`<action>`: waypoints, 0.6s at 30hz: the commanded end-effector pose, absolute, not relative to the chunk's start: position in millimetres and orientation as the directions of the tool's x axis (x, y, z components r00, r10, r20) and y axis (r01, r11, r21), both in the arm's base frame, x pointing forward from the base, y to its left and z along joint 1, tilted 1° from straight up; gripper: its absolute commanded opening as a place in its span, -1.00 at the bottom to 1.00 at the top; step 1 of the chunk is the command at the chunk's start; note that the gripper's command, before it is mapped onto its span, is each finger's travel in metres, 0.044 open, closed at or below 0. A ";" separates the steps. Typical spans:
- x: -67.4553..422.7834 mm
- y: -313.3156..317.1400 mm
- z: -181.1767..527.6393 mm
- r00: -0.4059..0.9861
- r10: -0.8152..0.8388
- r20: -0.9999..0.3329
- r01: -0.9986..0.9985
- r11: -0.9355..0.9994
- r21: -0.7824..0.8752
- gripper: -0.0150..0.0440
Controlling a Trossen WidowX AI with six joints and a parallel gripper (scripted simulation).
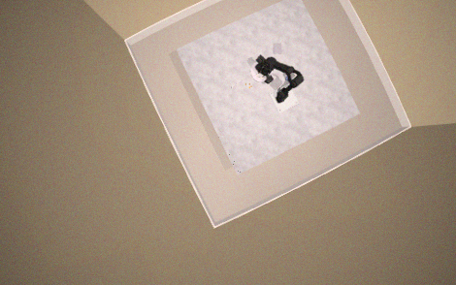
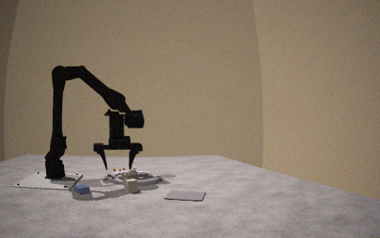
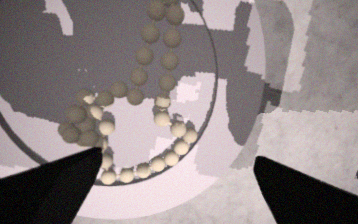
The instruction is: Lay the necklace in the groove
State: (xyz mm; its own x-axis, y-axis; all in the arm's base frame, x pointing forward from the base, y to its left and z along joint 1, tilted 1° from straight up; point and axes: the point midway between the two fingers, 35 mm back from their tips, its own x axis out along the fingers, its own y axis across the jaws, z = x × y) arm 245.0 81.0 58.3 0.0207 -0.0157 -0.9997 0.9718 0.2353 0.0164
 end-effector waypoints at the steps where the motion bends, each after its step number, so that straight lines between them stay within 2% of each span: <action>1: 244.6 81.1 58.8 0.020 -0.015 -1.000 0.972 0.233 0.016 1.00; 2: 244.6 81.1 58.8 0.020 -0.015 -1.000 0.972 0.233 0.016 1.00; 4: 245.0 80.3 60.3 0.020 -0.015 -1.000 0.957 0.291 0.015 0.82; 7: 246.6 76.9 67.0 0.020 -0.015 -1.000 0.850 0.527 0.009 0.56; 11: 248.4 71.8 76.7 0.020 -0.016 -1.000 0.603 0.798 0.000 0.20; 14: 249.4 68.2 83.5 0.020 -0.016 -1.000 0.378 0.926 -0.007 -0.07; 18: 249.6 67.3 85.1 0.020 -0.016 -1.000 0.322 0.947 -0.009 -0.08</action>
State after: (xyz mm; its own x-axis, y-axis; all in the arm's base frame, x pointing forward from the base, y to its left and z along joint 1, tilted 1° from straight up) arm 248.2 72.0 74.7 0.0128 -0.0187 -0.9997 0.5713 0.8207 -0.0080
